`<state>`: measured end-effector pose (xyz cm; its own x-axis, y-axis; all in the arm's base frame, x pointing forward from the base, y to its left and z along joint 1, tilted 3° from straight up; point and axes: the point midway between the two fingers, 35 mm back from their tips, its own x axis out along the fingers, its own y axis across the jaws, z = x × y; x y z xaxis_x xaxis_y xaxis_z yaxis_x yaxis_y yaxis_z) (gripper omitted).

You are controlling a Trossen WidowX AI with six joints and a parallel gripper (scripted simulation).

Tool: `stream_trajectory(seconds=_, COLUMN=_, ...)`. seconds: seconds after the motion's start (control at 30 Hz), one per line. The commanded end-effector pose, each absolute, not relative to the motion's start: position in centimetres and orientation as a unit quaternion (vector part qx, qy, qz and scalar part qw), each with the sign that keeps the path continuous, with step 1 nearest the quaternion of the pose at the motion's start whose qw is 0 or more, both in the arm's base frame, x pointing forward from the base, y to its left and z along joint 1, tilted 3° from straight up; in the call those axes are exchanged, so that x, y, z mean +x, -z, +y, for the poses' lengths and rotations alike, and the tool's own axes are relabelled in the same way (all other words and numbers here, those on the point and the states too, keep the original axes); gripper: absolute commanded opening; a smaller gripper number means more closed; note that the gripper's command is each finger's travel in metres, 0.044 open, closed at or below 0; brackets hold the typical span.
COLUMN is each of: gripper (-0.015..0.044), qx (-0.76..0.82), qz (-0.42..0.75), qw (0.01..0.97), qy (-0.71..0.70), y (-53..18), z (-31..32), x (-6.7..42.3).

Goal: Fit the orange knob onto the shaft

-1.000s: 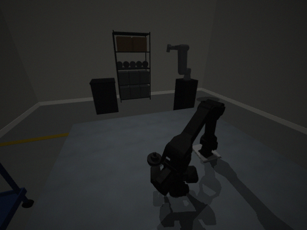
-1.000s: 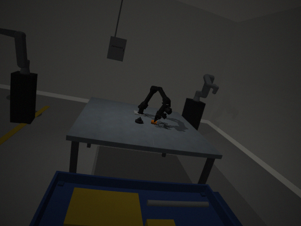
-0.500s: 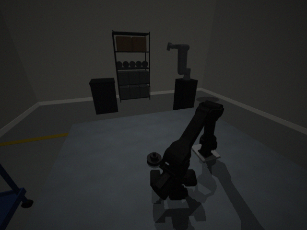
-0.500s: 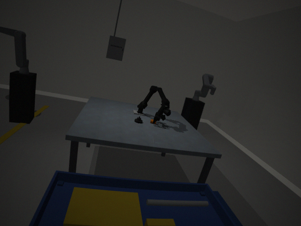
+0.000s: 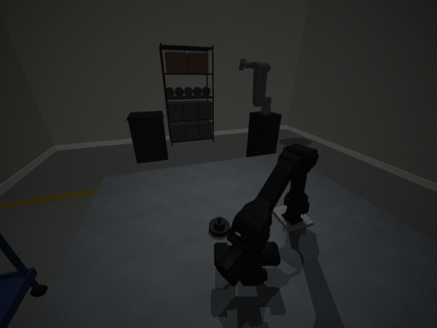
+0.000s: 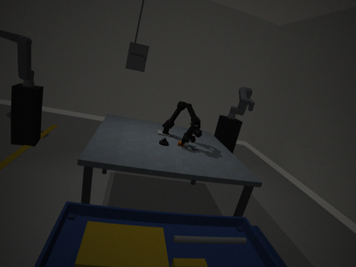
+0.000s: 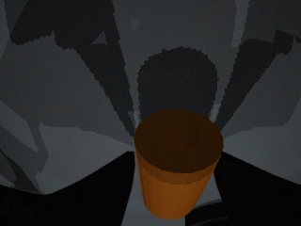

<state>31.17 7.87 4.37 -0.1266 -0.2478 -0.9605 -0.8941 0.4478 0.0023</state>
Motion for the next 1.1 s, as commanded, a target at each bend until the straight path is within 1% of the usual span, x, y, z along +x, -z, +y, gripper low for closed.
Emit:
stream_trajectory(seconds=0.0, gripper=0.0220, qx=-0.417, qz=0.682, qw=0.512, qy=-0.315, y=-4.3, z=7.9, x=31.1)
stream_trajectory(seconds=0.2, gripper=0.0180, qx=-0.417, qz=0.682, qw=0.512, qy=-0.315, y=-4.3, z=7.9, x=31.1)
stream_trajectory(seconds=0.4, gripper=0.0179, qx=-0.413, qz=0.674, qw=0.521, qy=-0.322, y=-4.4, z=7.8, x=31.1)
stream_trajectory(seconds=1.07, gripper=0.0179, qx=-0.350, qz=0.568, qw=0.634, qy=-0.391, y=-5.6, z=5.9, x=30.2)
